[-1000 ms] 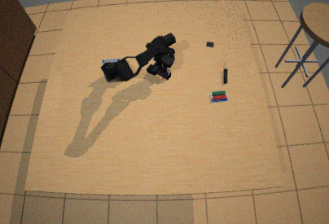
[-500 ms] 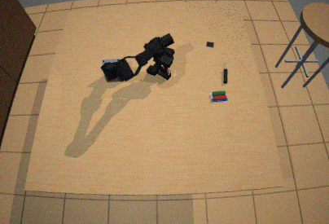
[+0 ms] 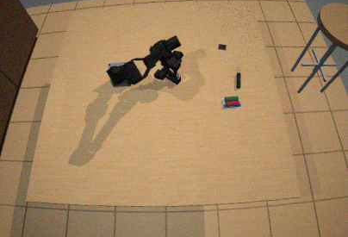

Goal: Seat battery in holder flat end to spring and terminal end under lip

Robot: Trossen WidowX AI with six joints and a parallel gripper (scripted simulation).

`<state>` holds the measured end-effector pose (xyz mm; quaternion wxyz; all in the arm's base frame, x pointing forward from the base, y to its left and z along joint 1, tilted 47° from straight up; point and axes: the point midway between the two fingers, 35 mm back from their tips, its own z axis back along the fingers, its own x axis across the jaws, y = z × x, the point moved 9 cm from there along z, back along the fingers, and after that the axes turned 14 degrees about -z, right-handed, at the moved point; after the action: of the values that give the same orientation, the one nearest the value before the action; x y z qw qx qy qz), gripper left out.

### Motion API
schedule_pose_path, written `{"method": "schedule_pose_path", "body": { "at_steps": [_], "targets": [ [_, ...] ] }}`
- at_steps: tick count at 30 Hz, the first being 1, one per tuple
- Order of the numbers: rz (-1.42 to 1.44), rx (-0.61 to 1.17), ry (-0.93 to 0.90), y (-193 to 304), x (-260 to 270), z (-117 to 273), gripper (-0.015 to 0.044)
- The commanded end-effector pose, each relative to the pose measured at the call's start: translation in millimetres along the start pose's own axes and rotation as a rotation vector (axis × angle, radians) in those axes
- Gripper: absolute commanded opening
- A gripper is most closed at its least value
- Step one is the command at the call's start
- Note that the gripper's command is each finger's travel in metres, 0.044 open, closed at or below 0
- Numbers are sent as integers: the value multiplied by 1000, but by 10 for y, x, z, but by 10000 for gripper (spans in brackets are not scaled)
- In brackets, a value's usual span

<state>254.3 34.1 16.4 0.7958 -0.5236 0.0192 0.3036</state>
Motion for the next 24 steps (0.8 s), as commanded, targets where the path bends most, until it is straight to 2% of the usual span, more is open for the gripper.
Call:
{"method": "schedule_pose_path", "body": {
  "at_steps": [1, 24],
  "targets": [
    [12, -33, -5, 57, -34, -11, 80],
    [13, -98, -35, 251, -139, -8, 80]
  ]
}}
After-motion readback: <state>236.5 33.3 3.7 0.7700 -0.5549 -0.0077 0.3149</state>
